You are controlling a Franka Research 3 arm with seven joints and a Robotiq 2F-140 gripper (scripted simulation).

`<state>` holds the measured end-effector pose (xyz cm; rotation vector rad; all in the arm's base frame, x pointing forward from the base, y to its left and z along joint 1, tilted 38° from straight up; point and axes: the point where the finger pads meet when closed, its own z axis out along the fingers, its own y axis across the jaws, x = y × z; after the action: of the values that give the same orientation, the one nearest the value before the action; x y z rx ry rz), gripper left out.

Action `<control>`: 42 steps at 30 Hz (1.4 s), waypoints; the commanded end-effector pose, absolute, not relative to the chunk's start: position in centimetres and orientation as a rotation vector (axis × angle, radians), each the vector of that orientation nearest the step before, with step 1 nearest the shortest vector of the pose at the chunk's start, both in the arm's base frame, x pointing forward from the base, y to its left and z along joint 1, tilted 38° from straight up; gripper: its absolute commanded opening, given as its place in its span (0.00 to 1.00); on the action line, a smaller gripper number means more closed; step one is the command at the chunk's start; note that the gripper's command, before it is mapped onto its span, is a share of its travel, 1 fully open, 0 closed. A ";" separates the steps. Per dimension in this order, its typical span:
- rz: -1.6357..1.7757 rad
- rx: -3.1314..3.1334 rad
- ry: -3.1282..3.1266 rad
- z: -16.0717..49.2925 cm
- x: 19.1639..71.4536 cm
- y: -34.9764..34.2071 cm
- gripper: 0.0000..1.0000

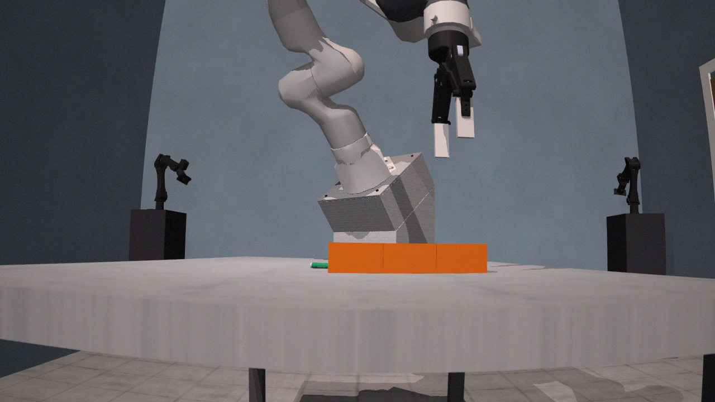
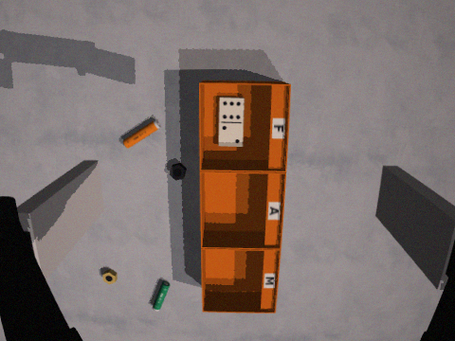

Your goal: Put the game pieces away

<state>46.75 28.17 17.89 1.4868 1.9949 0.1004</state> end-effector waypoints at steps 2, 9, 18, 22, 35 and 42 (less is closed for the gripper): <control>0.094 1.486 1.996 17.8 46.6 28.0 1.00; 0.094 1.486 1.996 17.8 46.6 28.0 1.00; 0.094 1.486 1.996 17.8 46.6 28.0 1.00; 0.094 1.486 1.996 17.8 46.6 28.0 1.00; 0.094 1.486 1.996 17.8 46.6 28.0 1.00; 0.094 1.486 1.996 17.8 46.6 28.0 1.00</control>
<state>46.75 28.17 17.89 1.4867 1.9949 0.1003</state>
